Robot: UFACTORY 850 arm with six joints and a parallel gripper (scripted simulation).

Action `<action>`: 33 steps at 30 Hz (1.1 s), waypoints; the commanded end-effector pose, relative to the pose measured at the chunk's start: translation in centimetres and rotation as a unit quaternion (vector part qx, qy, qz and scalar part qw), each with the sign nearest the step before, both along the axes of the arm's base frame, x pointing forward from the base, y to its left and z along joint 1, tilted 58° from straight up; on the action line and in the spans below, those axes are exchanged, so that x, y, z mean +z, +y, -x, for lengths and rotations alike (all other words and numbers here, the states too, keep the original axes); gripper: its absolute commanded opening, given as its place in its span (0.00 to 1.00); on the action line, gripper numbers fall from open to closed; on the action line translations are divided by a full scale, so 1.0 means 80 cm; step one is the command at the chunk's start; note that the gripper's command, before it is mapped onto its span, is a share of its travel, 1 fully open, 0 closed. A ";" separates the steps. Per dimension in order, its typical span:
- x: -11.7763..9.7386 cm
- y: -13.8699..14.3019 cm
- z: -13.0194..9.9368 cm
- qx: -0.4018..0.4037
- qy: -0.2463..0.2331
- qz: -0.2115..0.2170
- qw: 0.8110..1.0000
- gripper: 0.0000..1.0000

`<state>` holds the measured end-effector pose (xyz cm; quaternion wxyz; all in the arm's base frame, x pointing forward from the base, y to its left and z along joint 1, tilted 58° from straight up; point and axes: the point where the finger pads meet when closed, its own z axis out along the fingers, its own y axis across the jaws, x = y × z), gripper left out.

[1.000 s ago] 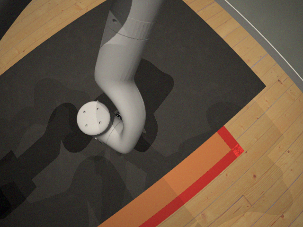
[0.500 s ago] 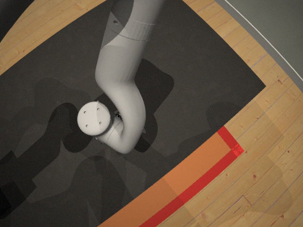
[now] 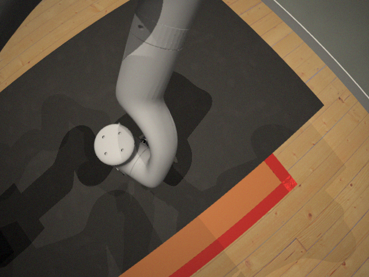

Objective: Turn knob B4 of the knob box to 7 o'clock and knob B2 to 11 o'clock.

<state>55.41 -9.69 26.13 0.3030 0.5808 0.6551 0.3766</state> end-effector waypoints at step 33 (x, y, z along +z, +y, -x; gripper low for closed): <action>0.000 0.000 0.000 0.000 0.000 0.000 1.000 0.08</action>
